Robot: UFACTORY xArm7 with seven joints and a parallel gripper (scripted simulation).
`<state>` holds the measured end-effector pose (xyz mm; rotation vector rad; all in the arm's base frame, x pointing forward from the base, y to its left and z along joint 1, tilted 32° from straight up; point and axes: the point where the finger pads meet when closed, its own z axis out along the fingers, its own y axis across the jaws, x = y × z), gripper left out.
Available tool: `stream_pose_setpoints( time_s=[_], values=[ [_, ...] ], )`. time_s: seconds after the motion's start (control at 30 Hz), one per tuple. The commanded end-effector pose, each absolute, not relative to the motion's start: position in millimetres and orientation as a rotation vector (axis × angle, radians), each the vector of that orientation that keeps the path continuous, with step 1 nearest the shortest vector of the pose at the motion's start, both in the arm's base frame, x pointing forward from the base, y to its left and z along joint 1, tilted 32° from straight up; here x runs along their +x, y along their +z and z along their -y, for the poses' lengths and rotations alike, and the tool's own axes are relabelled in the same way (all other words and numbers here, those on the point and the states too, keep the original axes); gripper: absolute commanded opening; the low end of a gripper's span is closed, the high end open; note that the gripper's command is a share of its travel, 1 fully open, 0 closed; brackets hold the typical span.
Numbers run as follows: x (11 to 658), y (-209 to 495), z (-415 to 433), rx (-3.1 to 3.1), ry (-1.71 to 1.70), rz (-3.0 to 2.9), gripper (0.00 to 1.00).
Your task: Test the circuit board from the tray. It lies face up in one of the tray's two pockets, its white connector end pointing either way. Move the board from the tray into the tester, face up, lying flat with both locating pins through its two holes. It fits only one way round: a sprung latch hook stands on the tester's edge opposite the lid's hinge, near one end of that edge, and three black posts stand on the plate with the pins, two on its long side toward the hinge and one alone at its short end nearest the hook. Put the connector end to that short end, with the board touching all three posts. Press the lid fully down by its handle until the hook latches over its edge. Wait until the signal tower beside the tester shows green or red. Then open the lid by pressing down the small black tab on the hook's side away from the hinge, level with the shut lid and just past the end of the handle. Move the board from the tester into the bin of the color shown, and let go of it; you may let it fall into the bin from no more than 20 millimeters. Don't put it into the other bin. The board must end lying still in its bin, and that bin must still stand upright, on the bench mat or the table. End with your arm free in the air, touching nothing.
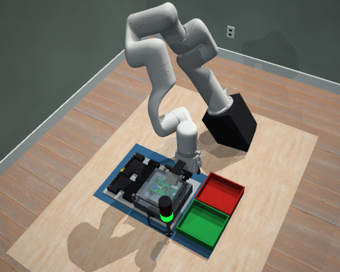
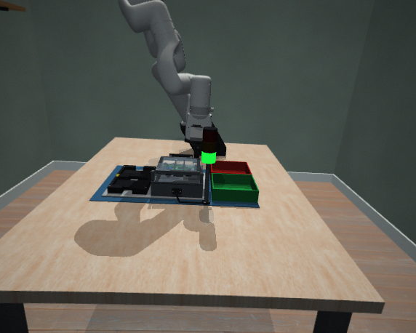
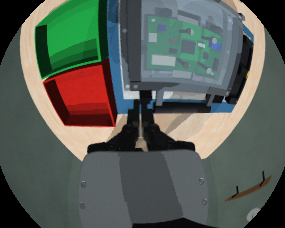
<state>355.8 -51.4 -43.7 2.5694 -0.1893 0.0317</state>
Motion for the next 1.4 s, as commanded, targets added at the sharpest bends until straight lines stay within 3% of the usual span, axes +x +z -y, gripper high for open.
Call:
stream_pose_setpoints(
  time_s=[0.0,0.6,1.37],
  values=[
    [358,-43,51,2.571,0.037,0.188,0.0],
    [358,-44,51,2.571,0.037,0.188,0.0],
    [358,7,19,2.571,0.037,0.188,0.0]
  ],
)
